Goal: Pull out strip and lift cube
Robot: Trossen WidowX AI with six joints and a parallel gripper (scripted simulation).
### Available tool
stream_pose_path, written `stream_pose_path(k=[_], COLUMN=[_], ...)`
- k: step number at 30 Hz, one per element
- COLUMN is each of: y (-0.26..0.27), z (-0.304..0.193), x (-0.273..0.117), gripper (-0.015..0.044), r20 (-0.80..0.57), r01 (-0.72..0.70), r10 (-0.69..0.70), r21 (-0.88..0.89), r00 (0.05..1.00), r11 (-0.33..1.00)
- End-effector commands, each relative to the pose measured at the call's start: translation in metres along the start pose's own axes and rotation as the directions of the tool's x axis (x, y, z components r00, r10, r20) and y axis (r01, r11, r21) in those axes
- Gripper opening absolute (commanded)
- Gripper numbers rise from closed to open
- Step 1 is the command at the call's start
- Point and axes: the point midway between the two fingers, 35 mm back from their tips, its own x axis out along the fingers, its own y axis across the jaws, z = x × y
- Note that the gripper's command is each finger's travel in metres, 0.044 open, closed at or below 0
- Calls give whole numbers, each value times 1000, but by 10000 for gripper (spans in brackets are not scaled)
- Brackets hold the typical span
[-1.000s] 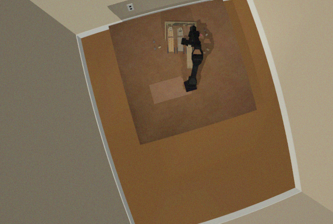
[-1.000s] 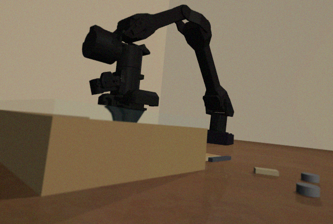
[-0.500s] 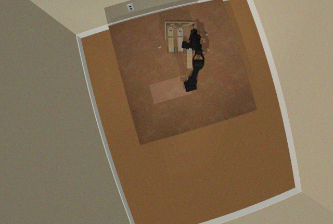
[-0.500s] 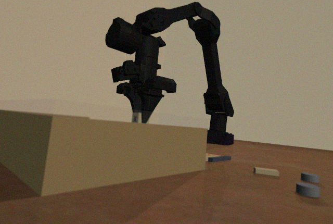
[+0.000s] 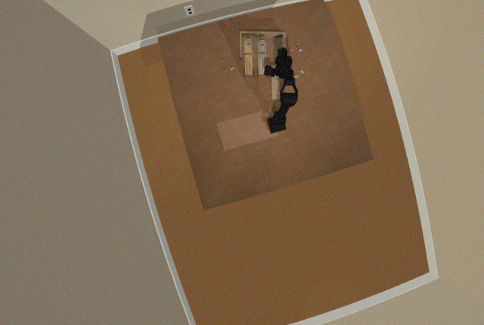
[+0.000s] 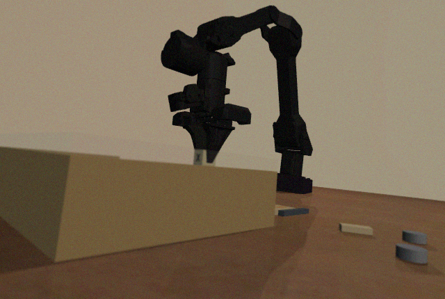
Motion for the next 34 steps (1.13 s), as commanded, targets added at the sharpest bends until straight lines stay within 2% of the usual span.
stream_pose_path(k=[1,6,12,34], y=[-3,-4,-4,-4], z=[-12,-17,-18,-18], x=[-1,-4,-35,-36], gripper=[0,0,0,0], r20=[7,6,6,6], r01=[4,4,4,4], r10=[-4,-4,-4,-4], r21=[0,0,0,0], r00=[1000,1000,1000,1000], r11=[1000,1000,1000,1000])
